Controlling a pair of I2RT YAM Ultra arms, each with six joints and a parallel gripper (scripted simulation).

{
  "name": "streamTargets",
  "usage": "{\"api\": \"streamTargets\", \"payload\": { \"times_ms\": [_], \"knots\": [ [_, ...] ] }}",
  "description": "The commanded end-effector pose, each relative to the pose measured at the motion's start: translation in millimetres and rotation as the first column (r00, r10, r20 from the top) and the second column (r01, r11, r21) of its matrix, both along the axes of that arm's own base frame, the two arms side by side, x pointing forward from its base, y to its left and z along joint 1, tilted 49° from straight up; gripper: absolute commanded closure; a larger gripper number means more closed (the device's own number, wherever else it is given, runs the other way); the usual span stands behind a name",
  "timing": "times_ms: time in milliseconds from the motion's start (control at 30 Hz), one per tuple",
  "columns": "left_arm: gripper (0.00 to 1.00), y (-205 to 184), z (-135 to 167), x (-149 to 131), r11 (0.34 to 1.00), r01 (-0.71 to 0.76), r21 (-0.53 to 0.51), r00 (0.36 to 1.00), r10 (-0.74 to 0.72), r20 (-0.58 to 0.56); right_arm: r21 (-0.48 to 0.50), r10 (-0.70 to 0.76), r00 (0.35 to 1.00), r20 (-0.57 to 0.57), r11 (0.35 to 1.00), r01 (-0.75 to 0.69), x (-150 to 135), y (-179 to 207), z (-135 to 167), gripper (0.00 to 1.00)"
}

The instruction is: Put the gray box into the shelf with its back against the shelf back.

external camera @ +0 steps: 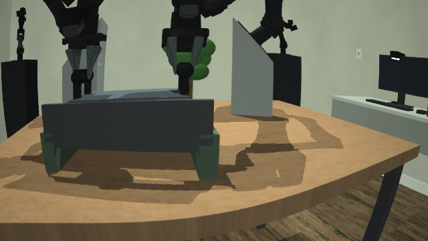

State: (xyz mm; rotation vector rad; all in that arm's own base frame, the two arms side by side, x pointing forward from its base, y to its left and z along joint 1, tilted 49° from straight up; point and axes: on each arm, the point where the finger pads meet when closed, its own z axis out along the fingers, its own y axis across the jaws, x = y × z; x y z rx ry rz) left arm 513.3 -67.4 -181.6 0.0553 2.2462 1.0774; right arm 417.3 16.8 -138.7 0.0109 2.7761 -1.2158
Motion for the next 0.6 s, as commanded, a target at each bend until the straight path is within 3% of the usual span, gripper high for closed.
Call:
{"api": "streamTargets", "payload": {
  "times_ms": [0,67,200,267,367,500,567],
  "knots": [
    [0.86,-33.7,39.0,25.6,1.000,0.030,-0.009,0.993,-0.029,0.114,0.032,0.043,0.992,0.116,0.998,-0.047,31.3,35.6,28.4,0.86],
    [0.86,-31.0,27.8,20.4,1.000,0.030,0.001,0.995,-0.030,0.093,0.016,0.045,0.996,0.078,0.999,-0.047,23.5,31.8,16.7,0.86],
    [0.86,-32.4,40.6,28.0,1.000,0.030,-0.007,0.994,-0.029,0.106,0.027,0.053,0.995,0.090,0.998,-0.055,31.0,34.5,27.8,0.86],
    [0.86,-27.7,21.3,18.1,0.999,0.033,0.017,0.998,-0.034,0.061,0.009,0.056,0.997,0.046,0.998,-0.057,22.1,29.8,11.0,0.86],
    [0.86,-31.0,39.4,29.6,1.000,0.030,-0.005,0.994,-0.029,0.104,0.045,0.044,0.993,0.114,0.998,-0.049,37.2,35.7,23.1,0.86],
    [0.86,-29.2,30.1,25.9,0.999,0.037,0.016,0.997,-0.038,0.060,0.012,0.058,0.997,0.056,0.998,-0.058,29.7,32.0,17.0,0.86],
    [0.86,-28.6,28.6,29.7,0.999,0.038,0.010,0.997,-0.039,0.067,0.025,0.058,0.995,0.081,0.998,-0.060,37.8,34.8,23.0,0.86]
  ]
}}
